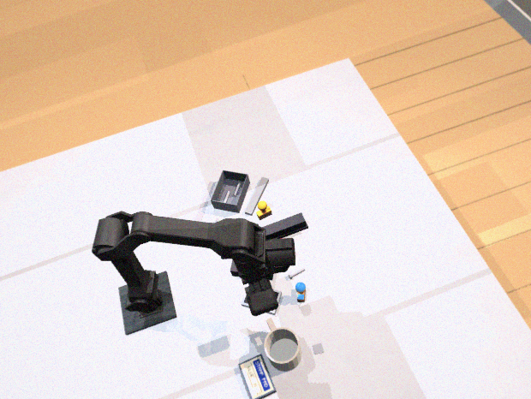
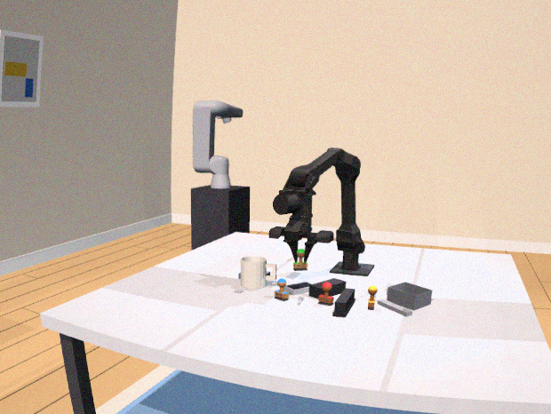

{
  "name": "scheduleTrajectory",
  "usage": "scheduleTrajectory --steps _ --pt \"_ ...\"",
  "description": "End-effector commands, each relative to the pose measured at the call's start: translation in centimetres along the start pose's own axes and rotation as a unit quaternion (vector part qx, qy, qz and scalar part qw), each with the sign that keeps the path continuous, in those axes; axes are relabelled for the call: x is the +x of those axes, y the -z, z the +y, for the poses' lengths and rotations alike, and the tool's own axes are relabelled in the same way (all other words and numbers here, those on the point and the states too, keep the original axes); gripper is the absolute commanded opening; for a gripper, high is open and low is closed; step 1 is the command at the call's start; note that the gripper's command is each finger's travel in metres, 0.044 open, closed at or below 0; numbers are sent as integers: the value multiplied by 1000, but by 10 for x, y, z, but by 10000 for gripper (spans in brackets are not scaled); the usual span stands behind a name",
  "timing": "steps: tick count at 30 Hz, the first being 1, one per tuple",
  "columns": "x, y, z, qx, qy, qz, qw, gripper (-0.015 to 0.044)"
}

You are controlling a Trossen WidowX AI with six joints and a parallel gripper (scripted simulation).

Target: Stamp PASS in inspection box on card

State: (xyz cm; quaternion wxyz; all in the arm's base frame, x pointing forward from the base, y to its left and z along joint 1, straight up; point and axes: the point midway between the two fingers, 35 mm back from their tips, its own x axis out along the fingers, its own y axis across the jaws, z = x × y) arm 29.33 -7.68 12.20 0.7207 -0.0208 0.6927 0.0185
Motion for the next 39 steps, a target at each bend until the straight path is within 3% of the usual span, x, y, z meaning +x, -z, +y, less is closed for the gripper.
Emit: scheduleTrajectory --steps 1,39 --pt "4 1 1 -3 -2 2 1000 0" --pt "29 0 0 -1 -3 2 1000 0"
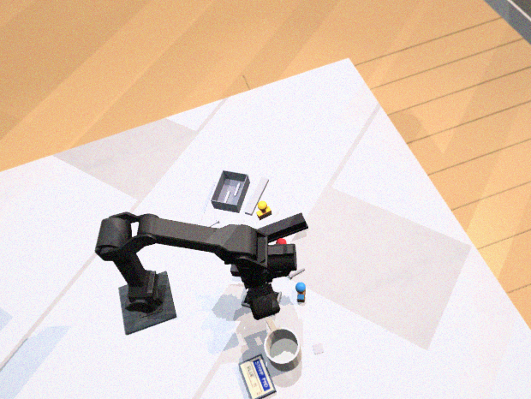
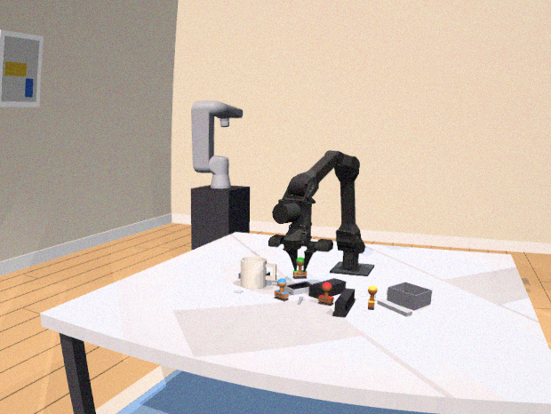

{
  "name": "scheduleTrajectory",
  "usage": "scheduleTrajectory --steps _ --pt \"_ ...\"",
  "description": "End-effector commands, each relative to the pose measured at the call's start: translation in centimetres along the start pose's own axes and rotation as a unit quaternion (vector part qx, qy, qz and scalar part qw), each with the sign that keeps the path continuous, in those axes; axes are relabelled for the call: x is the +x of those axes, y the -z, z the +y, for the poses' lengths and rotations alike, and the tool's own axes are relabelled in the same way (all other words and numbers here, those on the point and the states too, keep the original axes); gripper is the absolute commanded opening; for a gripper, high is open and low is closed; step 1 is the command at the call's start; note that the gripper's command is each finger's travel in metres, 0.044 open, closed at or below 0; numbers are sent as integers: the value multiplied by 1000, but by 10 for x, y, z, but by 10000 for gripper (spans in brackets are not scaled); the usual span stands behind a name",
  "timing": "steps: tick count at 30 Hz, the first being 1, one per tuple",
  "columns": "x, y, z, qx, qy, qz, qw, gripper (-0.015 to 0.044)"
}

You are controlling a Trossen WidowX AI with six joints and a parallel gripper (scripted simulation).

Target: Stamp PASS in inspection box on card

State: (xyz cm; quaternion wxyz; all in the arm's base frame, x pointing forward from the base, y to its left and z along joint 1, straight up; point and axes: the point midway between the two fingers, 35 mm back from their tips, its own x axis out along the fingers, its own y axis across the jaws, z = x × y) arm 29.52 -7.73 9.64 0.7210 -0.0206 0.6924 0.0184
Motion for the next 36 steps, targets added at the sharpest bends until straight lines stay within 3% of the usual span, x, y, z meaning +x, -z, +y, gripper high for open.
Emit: scheduleTrajectory --steps 1,36 --pt "4 1 1 -2 -3 3 1000 0" --pt "23 3 1 0 -3 3 1000 0"
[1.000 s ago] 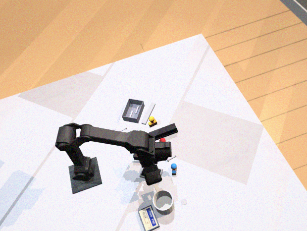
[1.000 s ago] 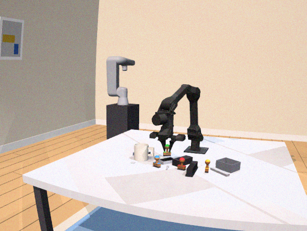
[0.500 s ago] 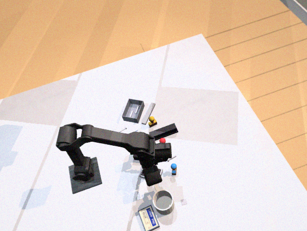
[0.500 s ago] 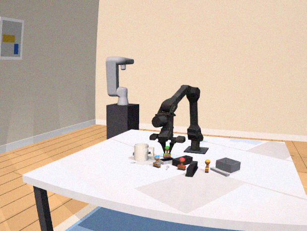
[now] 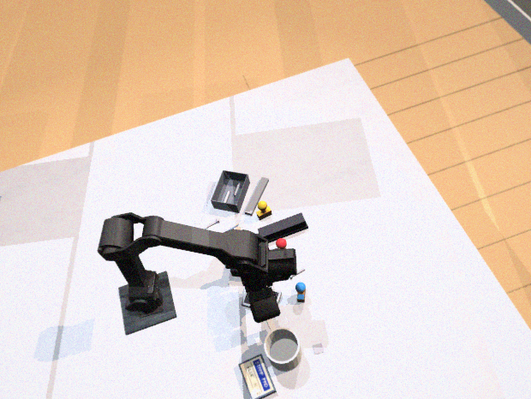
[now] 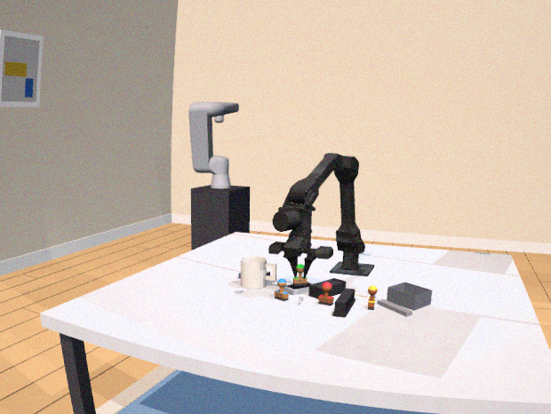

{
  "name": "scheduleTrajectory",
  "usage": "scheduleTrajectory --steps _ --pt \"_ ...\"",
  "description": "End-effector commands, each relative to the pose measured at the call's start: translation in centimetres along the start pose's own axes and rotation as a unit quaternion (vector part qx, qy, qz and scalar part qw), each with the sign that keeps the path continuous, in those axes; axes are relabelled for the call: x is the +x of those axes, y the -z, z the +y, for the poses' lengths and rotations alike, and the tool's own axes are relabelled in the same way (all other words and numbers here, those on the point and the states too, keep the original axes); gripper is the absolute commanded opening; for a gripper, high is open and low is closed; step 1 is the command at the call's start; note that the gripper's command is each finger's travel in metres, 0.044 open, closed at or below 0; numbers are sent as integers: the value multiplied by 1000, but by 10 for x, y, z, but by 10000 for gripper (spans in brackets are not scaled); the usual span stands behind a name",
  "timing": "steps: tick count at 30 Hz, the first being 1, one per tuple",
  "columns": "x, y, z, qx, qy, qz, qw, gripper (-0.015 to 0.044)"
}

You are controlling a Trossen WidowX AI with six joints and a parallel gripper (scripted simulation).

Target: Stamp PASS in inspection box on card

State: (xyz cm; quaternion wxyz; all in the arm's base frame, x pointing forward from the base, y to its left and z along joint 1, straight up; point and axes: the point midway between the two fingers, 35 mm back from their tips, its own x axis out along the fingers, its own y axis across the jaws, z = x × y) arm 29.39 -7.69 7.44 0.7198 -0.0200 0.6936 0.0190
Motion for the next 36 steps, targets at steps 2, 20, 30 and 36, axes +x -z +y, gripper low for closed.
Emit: scheduleTrajectory --steps 2,20,30,36 --pt "1 1 1 0 -2 1 1000 0" --pt "6 1 1 0 -2 1 1000 0" --pt "7 1 1 0 -2 1 1000 0" --pt "7 1 1 0 -2 1 1000 0"
